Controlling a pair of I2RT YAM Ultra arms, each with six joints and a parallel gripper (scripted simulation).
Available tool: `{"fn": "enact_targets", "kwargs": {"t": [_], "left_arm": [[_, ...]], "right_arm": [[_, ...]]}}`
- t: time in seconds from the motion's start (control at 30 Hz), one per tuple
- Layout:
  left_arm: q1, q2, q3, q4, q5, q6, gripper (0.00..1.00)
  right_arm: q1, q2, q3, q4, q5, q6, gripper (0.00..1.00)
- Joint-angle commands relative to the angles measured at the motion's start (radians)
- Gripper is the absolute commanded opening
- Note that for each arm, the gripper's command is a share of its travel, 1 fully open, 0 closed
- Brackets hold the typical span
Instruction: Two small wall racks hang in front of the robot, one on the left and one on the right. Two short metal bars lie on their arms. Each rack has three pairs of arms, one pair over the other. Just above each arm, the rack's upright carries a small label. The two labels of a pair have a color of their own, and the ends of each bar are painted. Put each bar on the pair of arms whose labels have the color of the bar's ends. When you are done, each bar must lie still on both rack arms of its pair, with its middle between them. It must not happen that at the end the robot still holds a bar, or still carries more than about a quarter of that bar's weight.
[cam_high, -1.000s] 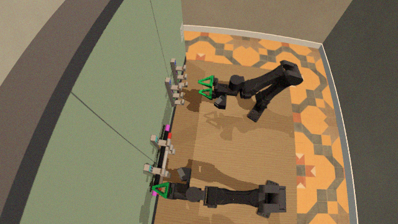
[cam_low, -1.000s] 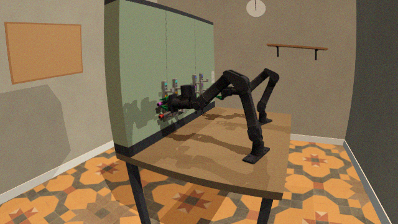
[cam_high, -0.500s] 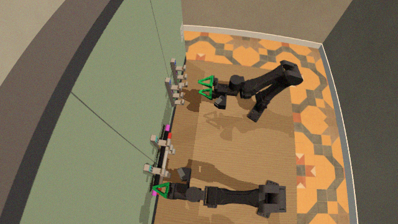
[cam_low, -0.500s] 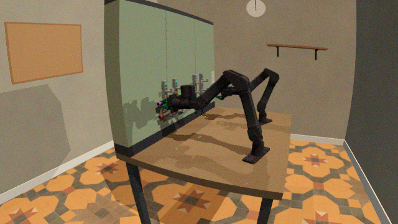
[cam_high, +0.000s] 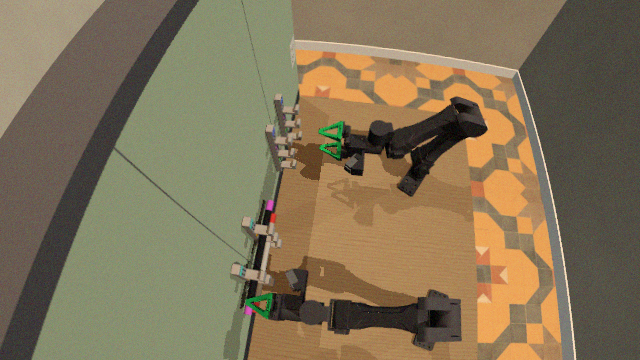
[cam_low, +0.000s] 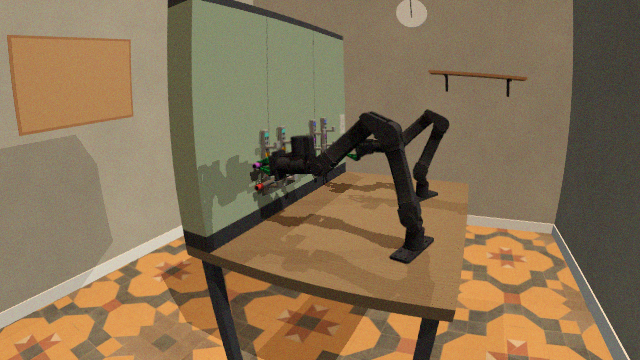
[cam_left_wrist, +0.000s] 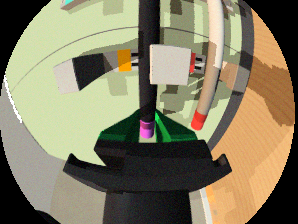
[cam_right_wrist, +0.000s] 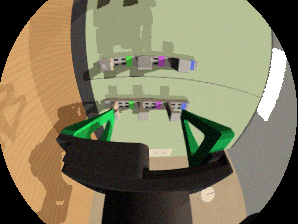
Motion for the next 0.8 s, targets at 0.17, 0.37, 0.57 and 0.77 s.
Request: {"fn": "enact_targets", "kwargs": {"t": [0.17, 0.37, 0.57, 0.77], "left_arm": [[0.000, -0.051, -0.017, 0.022, 0.001, -0.013, 0.00], [0.000, -0.056, -0.021, 0.020, 0.001, -0.013, 0.00], [0.000, -0.063, -0.013, 0.006, 0.001, -0.013, 0.00], [0.000, -0.070, -0.005, -0.009, 0.001, -0.013, 0.00]], "right_arm": [[-0.010, -0.029, -0.005, -0.005, -0.008, 0.010, 1.00], [-0.010, -0.029, -0.005, -0.005, -0.008, 0.010, 1.00], [-0.010, -0.029, -0.005, -0.005, -0.008, 0.010, 1.00], [-0.010, -0.029, -0.005, -0.005, -0.008, 0.010, 1.00]]}}
